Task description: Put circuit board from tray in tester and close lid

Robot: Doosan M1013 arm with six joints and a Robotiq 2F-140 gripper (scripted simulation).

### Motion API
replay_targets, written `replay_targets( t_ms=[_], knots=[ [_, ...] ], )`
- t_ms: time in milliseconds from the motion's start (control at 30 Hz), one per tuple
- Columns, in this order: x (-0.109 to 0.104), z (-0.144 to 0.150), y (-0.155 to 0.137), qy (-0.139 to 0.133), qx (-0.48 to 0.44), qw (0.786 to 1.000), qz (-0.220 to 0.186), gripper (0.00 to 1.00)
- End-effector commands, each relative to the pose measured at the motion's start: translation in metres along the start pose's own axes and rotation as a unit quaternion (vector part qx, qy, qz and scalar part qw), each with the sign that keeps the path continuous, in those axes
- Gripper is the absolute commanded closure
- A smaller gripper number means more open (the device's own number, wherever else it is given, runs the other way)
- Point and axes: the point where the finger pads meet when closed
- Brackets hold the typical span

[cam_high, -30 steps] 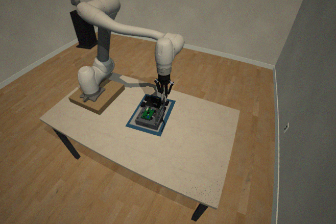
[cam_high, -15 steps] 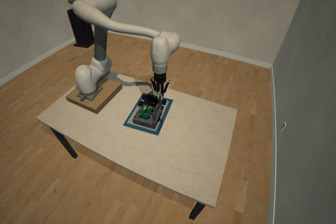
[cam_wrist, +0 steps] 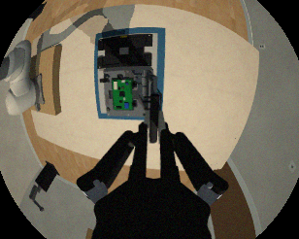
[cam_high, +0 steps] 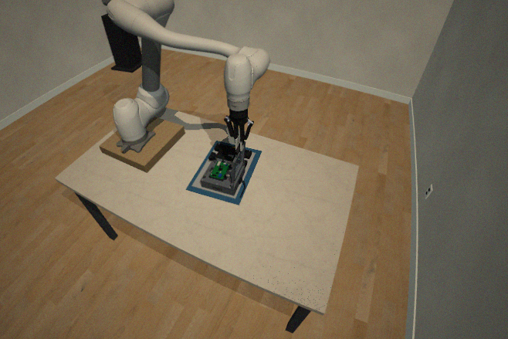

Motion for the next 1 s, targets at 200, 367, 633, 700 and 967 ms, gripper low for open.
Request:
replay_targets(
  t_ms=[200,367,633,700,967],
  knots=[
    [0.000,-0.008,-0.002,0.000,0.000,1.000,0.000,1.00],
    [0.000,-0.014,-0.003,0.000,0.000,1.000,0.000,1.00],
    [0.000,-0.022,-0.005,0.000,0.000,1.000,0.000,1.00],
    [0.000,-0.025,-0.006,0.000,0.000,1.000,0.000,1.00],
    [0.001,-0.038,-0.009,0.000,0.000,1.000,0.000,1.00]
  ],
)
Point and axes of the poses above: the point where the finger pads meet when closed, its own x axis out along the fingers, its own z axis across the jaws, y = z × x, and after that the axes turned 13 degrees about x, right-handed
